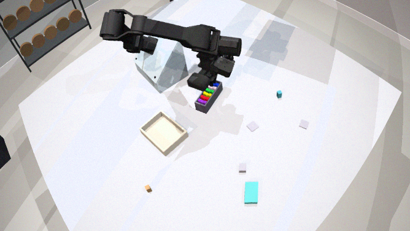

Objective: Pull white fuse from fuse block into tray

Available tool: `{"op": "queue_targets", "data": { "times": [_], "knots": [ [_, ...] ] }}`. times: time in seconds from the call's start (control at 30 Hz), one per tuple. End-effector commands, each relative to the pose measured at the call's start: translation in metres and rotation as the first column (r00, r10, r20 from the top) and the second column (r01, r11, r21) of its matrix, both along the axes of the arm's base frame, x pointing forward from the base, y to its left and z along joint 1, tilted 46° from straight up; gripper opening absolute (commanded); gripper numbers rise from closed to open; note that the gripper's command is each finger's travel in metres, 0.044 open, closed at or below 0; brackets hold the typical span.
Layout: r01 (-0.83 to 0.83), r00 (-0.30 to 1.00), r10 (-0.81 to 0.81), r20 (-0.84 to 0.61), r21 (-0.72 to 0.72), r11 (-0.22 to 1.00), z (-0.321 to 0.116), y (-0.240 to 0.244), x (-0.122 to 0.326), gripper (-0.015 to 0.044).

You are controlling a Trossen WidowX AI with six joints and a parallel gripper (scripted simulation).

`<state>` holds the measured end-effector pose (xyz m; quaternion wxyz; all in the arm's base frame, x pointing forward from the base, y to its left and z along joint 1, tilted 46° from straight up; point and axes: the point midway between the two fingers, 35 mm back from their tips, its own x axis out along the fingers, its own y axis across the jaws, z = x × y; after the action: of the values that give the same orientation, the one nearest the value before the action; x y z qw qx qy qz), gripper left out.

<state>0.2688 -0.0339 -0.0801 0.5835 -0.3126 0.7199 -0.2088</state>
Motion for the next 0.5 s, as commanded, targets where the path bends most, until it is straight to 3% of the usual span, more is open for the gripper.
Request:
{"op": "queue_targets", "data": {
  "times": [0.0,0.47],
  "knots": [
    [-0.004,1.0,0.004,-0.01,-0.005,1.0,-0.0036,-0.0037,-0.0027,0.0061],
    [-0.004,1.0,0.004,-0.01,-0.005,1.0,-0.0073,-0.0076,-0.0035,0.0061]
  ]
}}
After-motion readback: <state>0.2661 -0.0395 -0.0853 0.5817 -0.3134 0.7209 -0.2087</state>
